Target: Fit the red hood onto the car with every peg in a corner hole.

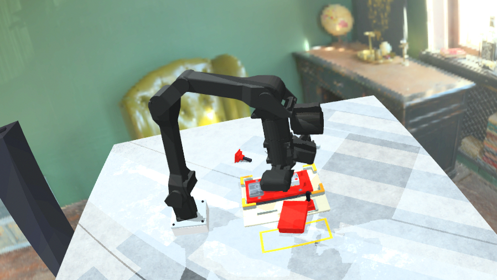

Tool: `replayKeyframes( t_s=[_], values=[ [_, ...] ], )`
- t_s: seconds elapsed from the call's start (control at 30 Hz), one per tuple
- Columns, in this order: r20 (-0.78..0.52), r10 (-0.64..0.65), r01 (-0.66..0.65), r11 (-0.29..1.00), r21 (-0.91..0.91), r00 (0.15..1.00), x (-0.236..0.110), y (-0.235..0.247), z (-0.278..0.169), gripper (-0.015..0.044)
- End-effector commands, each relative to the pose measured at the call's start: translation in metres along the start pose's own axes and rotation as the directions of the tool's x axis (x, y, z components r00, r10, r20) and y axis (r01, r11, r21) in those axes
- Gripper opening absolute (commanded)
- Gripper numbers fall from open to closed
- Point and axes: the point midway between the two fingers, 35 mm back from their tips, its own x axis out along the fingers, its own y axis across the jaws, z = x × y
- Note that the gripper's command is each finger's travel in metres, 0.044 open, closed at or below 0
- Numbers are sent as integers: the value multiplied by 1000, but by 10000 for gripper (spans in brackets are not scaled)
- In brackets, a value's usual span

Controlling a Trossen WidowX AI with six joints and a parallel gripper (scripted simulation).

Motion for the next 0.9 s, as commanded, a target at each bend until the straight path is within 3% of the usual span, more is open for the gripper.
replayKeyframes(
  t_s=[0.0,0.2,0.43,0.67,0.87],
  values=[
    [-2,-1,1,990,-138,1000,6,4,1,105],
    [-4,-1,-1,853,-522,1000,23,16,1,263],
    [-6,-1,-4,516,-857,1000,42,30,0,440],
    [-7,-1,-7,76,-997,1000,61,44,-2,440],
    [-8,-1,-7,32,-999,1000,63,45,-2,440]
  ],
)
